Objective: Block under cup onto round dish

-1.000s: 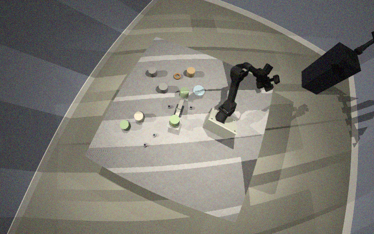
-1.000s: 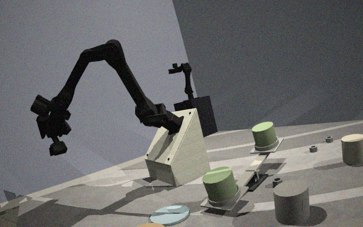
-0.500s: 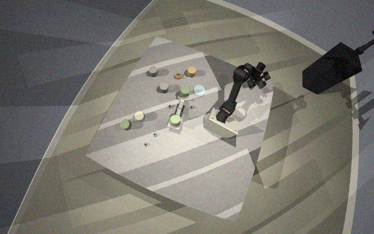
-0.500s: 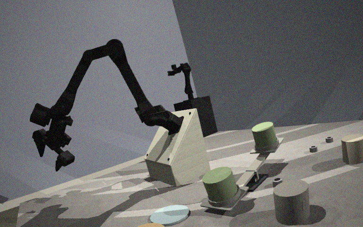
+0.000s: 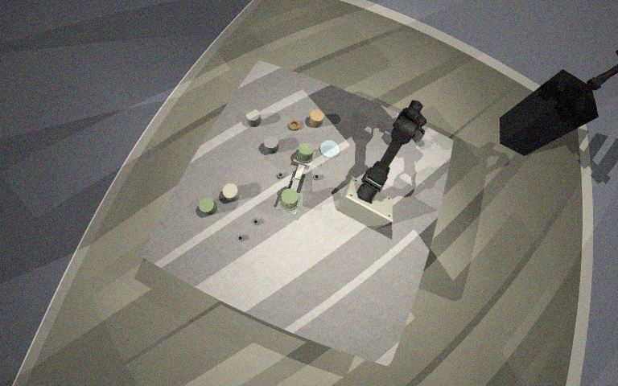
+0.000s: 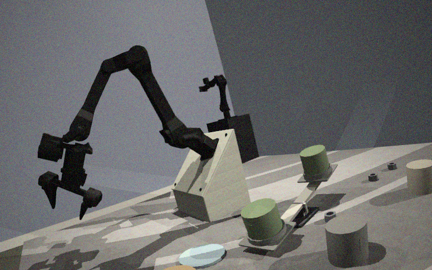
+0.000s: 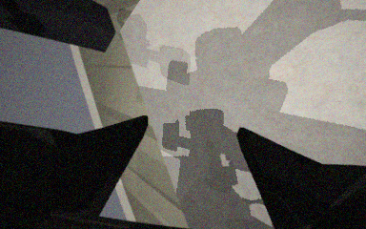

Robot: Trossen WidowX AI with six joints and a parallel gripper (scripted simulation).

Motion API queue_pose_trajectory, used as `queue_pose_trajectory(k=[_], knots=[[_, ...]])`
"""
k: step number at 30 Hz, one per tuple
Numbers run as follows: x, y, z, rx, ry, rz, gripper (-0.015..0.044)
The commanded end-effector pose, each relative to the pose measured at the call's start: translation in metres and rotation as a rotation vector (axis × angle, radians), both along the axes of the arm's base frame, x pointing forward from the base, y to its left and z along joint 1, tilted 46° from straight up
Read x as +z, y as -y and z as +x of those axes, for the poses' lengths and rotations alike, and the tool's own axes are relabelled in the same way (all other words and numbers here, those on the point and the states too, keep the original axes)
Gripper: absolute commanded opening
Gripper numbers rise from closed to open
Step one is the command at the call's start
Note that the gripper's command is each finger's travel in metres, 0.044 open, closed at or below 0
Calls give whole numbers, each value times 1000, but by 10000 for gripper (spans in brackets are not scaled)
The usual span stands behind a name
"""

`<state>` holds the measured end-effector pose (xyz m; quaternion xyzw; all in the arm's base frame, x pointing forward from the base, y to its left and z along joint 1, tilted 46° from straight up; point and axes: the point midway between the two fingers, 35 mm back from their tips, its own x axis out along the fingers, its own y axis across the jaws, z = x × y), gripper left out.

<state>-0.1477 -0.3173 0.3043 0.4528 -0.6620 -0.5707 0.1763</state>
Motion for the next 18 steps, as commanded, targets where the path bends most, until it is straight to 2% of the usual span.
queue_pose_trajectory(k=[1, 18], knots=[[-17, 8, 26, 83, -42, 80, 440], [-67, 18, 135, 440, -261, 318, 440]])
